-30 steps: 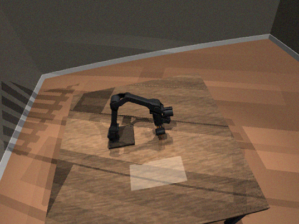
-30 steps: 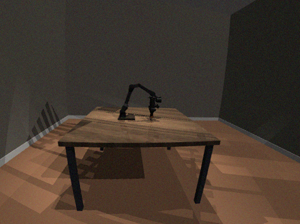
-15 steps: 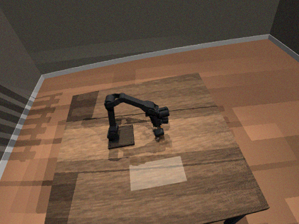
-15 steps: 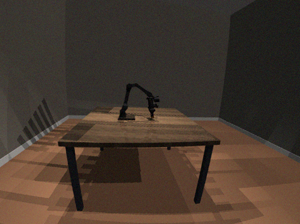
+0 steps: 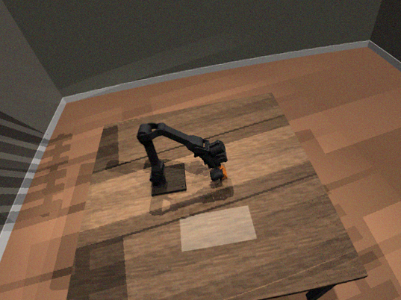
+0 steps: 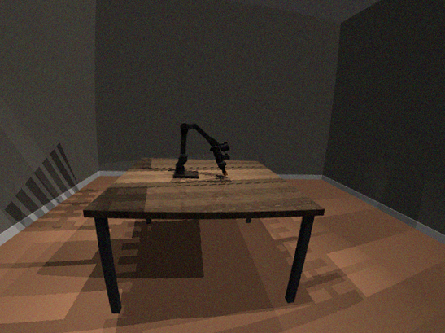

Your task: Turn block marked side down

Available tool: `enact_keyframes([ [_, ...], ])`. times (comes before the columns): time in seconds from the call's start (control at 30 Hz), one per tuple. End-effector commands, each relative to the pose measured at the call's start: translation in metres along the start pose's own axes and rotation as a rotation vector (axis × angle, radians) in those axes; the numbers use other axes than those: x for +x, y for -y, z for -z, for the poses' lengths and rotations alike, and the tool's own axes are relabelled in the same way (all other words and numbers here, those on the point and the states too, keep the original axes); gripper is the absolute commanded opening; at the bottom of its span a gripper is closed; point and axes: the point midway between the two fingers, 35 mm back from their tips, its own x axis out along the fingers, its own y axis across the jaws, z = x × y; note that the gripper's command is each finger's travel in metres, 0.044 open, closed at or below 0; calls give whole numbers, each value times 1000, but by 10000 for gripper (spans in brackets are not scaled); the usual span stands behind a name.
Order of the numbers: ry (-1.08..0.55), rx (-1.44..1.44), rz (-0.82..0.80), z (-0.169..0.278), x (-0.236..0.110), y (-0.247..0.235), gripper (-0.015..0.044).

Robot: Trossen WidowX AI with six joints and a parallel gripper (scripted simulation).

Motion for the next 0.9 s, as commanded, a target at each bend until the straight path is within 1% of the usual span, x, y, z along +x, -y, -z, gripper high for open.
enact_keyframes([
  [0.0, 82, 3, -3, 1, -2, -1, 0],
  [0.17, 148, 1, -3, 3, -3, -1, 0],
  [0.37, 153, 1, -3, 3, -3, -1, 0],
  [0.87, 359, 4, 2, -1, 32, 2, 0],
])
